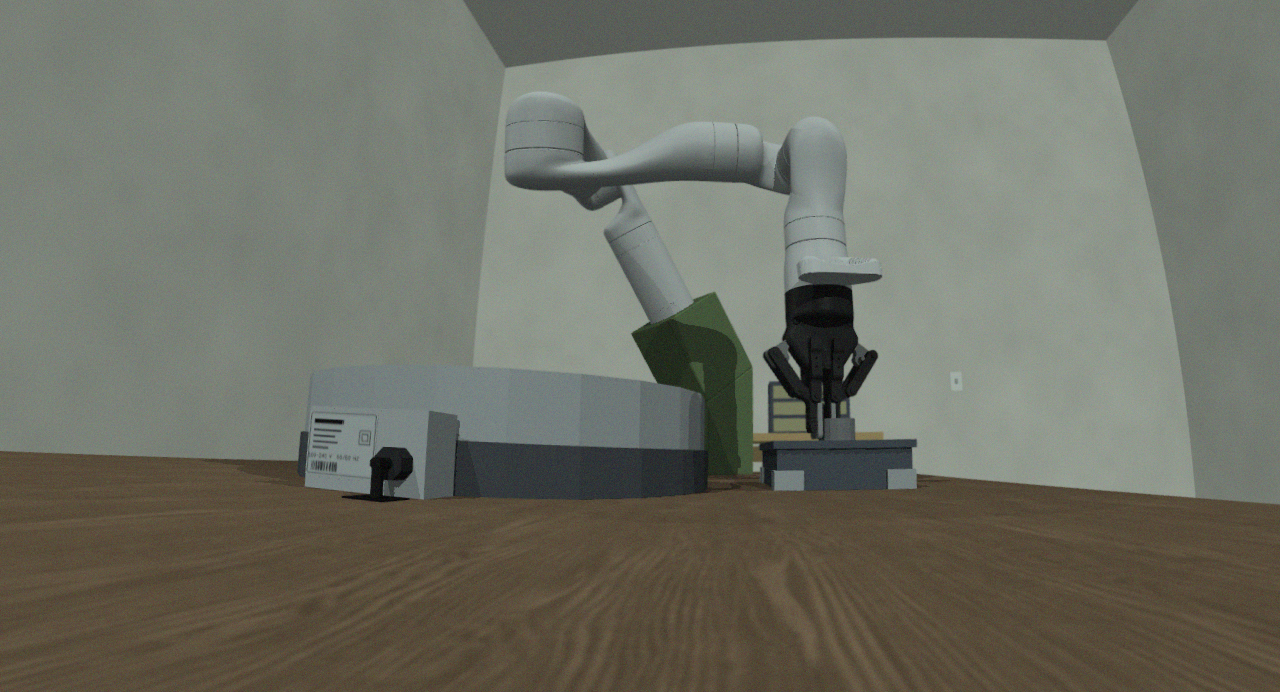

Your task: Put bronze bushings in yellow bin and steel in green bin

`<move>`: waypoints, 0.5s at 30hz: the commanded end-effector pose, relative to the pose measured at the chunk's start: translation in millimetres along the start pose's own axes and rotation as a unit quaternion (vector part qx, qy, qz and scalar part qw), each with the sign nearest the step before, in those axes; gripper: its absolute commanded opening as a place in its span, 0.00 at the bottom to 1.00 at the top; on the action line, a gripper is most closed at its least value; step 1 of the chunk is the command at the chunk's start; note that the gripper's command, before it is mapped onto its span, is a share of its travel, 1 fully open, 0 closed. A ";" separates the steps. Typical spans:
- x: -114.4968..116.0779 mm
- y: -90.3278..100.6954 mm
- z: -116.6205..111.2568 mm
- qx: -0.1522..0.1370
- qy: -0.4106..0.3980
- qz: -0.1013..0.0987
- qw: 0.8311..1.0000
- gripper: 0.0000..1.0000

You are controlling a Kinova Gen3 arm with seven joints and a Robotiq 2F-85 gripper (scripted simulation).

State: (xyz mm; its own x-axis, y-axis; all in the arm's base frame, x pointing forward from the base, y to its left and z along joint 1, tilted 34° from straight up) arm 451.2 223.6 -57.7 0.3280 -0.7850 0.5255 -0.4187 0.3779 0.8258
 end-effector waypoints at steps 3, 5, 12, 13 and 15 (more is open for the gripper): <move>-0.2 -3.7 0.0 0.000 0.000 0.000 1.000 0.00; -0.2 -3.7 0.0 0.000 0.000 0.000 1.000 0.00; -0.1 -7.2 -0.1 0.000 0.000 0.000 1.000 0.00; -0.1 -8.4 -0.1 0.000 0.000 0.000 1.000 0.00; -0.1 -8.4 -0.1 0.000 0.000 0.000 1.000 0.00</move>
Point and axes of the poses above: the point where the finger pads meet when closed, its own y axis back along the fingers, its own x axis across the jaws, z = x × y, the point moved 8 cm from there along y, back along the fingers, and after that the axes turned 5 degrees about y, right-handed, at the moved point
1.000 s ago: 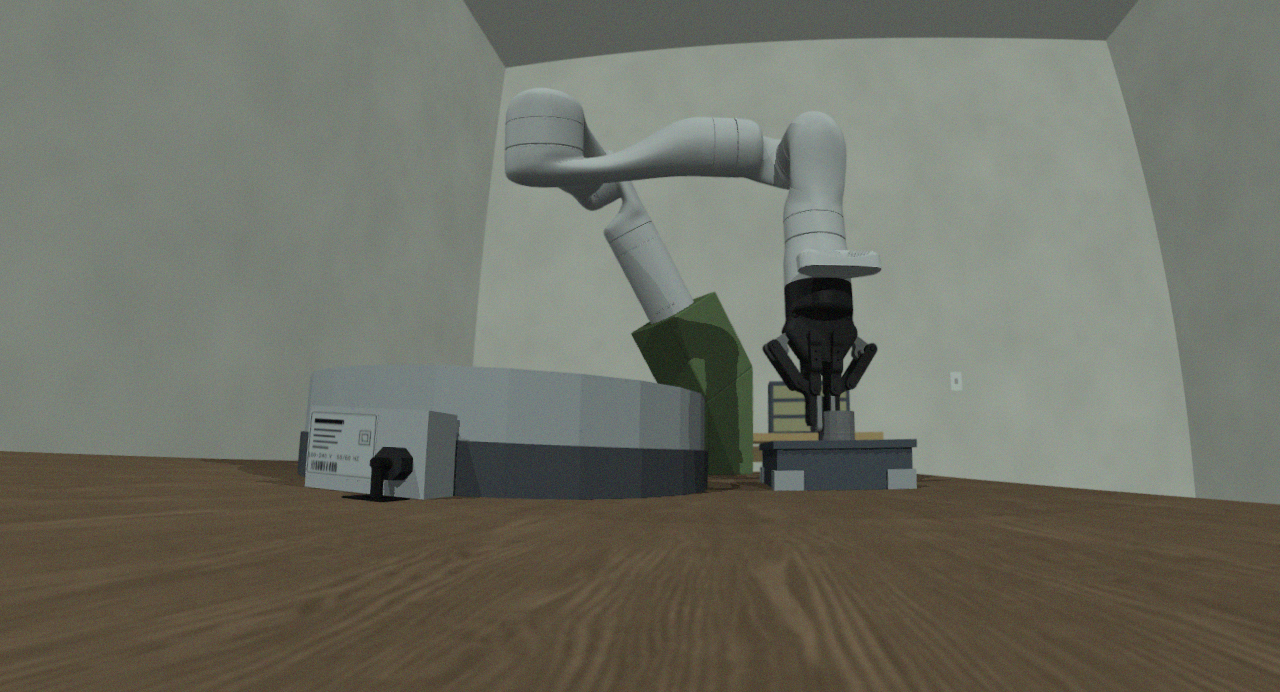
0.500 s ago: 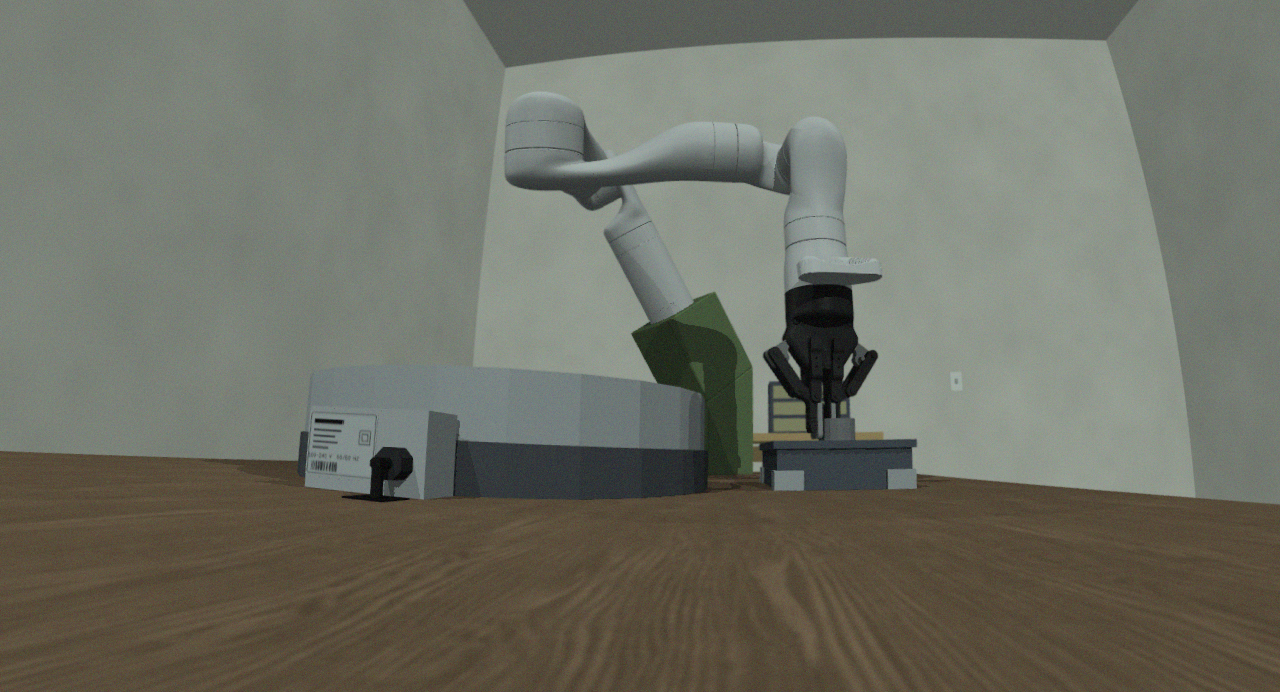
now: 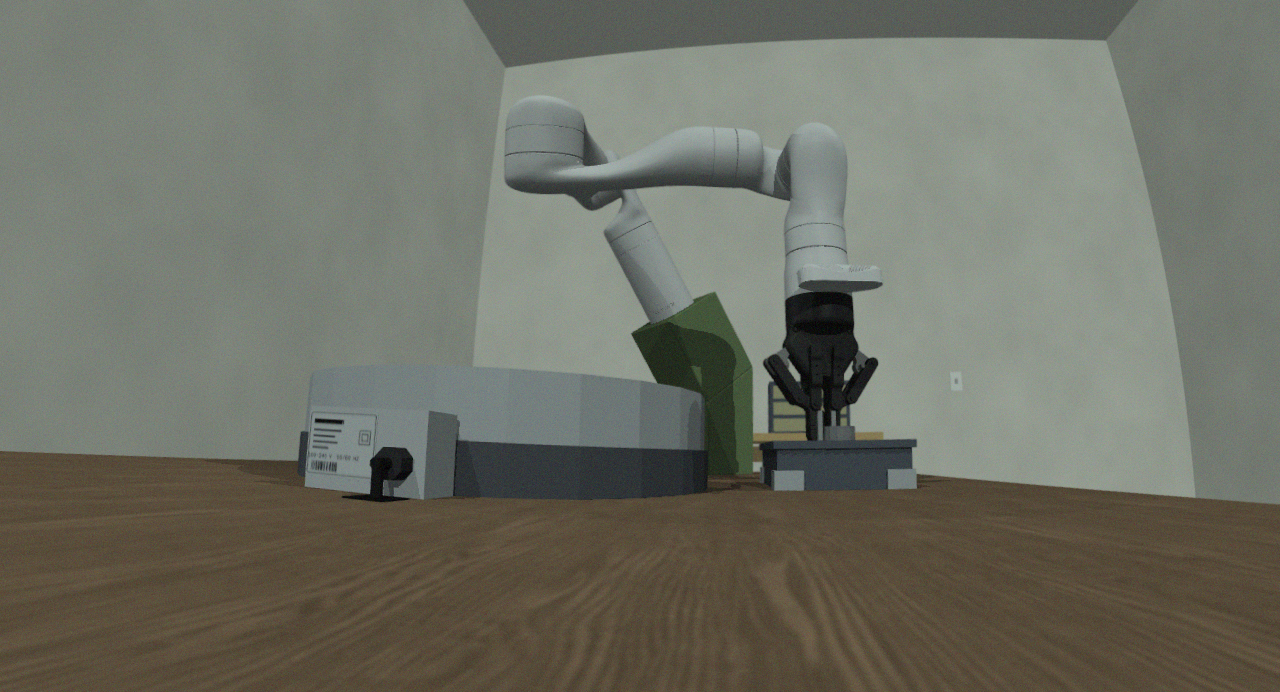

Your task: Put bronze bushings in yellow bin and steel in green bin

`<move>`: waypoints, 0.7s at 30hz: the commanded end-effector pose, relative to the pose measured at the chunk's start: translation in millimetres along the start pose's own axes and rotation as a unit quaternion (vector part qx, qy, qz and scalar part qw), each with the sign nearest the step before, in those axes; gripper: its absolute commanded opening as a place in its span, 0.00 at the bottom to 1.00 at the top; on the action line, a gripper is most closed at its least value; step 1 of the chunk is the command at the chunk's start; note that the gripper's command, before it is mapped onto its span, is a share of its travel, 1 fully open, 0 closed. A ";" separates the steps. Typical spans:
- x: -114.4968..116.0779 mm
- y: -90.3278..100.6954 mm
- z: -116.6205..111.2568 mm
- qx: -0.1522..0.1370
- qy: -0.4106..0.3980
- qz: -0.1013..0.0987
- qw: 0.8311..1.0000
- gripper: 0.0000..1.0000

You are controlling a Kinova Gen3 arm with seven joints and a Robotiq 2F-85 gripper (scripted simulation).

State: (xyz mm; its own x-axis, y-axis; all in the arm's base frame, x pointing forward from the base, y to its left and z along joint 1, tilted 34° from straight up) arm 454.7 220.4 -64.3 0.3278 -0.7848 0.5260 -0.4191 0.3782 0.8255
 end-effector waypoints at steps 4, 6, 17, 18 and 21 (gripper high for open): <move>-0.3 -1.4 0.1 0.000 0.000 0.000 1.000 0.00; -0.3 -3.9 0.1 0.000 0.000 0.000 1.000 0.00; -0.3 -7.5 0.1 0.000 0.000 0.000 1.000 0.00; -0.3 -7.5 0.1 0.000 0.000 0.000 1.000 0.00; -0.3 -9.9 0.1 0.000 0.000 0.000 1.000 0.00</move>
Point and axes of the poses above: the point where the finger pads meet when closed, its own y axis back along the fingers, its own x axis across the jaws, z = x × y, the point moved 8 cm from there along y, back along the fingers, and after that the axes turned 5 degrees about y, right-handed, at the moved point
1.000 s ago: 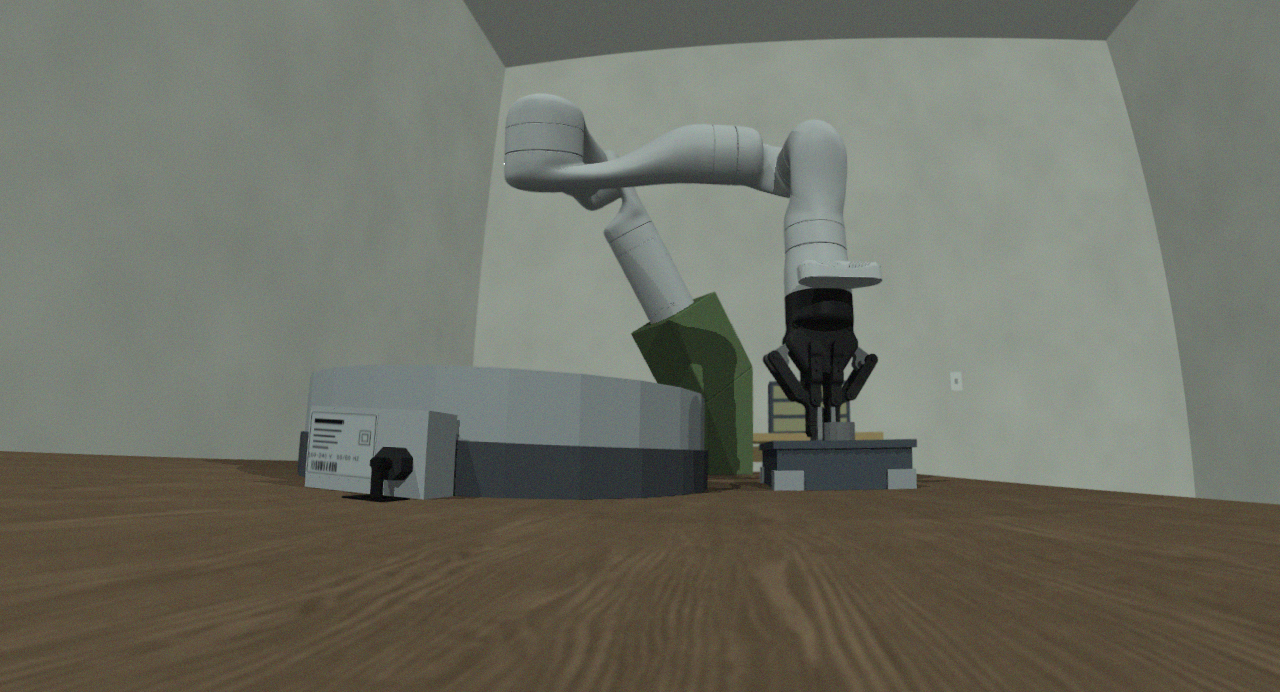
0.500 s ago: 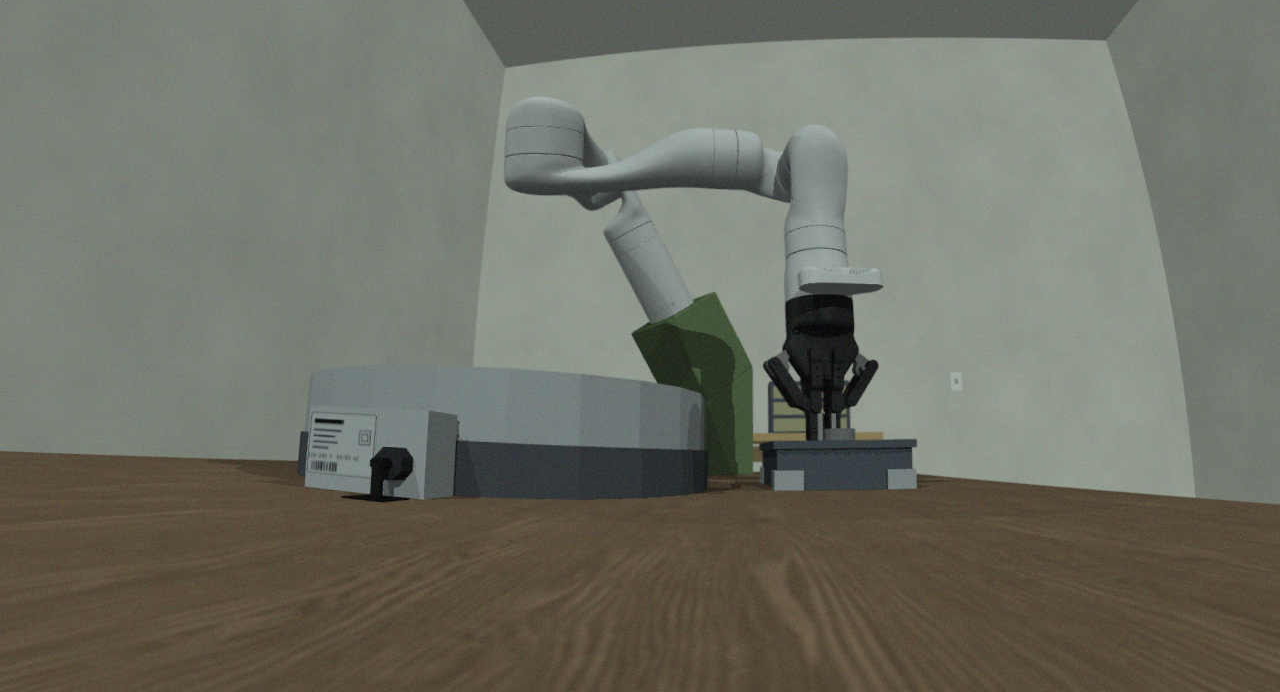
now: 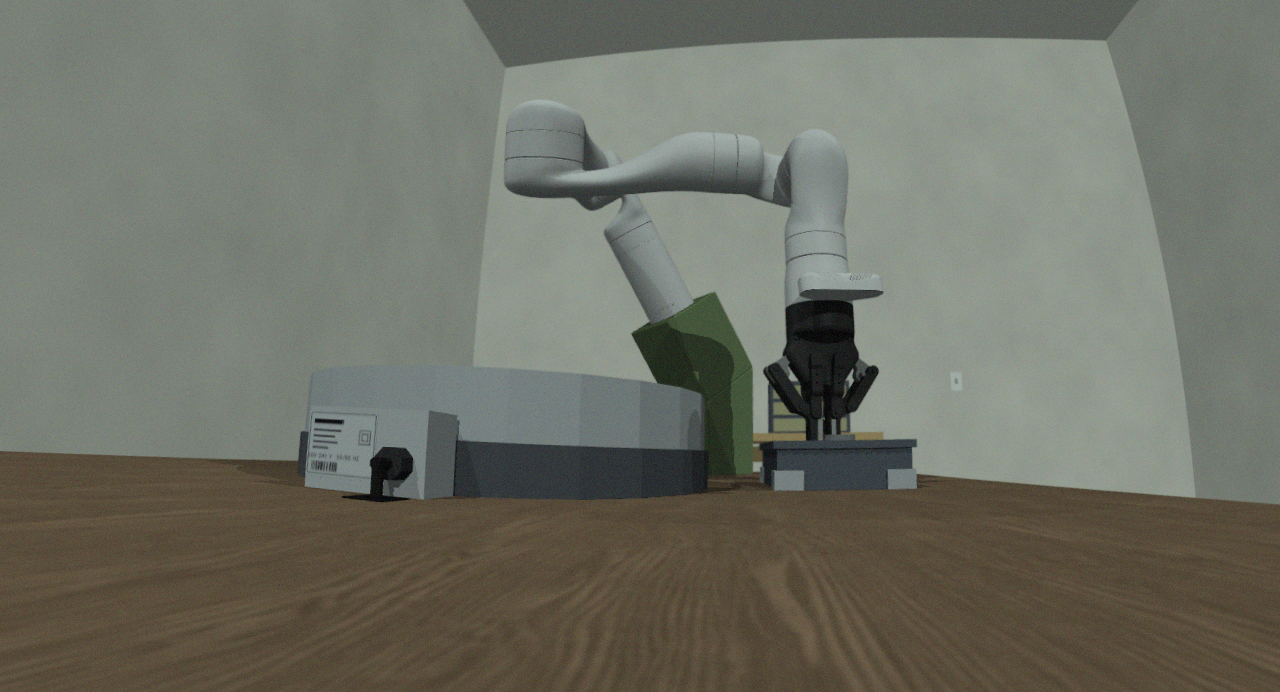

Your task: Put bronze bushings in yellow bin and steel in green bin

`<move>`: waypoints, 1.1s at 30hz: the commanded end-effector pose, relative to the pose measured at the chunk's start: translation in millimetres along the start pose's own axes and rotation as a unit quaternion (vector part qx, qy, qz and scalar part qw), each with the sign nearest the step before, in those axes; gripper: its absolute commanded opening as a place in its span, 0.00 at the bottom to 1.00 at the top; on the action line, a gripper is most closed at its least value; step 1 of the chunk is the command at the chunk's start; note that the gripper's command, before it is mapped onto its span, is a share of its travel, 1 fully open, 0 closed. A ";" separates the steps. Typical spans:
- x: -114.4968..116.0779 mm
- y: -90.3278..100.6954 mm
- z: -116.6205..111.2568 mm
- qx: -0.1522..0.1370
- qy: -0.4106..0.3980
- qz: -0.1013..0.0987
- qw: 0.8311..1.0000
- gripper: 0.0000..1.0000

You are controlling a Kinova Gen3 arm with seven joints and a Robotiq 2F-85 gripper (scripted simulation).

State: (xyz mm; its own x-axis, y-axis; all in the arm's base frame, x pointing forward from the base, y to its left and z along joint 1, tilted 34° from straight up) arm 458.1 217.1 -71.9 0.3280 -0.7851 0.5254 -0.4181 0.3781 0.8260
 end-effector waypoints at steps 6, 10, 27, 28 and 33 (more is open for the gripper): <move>-0.1 -4.6 -0.2 0.000 0.000 0.000 1.000 0.00; -0.1 -9.4 -0.2 0.000 0.000 0.000 1.000 0.00; 0.0 -10.6 -0.3 0.000 0.000 0.000 1.000 0.00; 0.0 -10.6 -0.3 0.000 0.000 0.000 1.000 0.19; 0.0 -10.6 -0.3 0.000 0.000 0.000 1.000 0.19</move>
Point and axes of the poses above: the point where the finger pads meet when closed, its own y axis back along the fingers, its own x axis across the jaws, z = x × y, the point moved 8 cm from there along y, back along the fingers, and after that the axes turned 5 degrees about y, right-handed, at the moved point
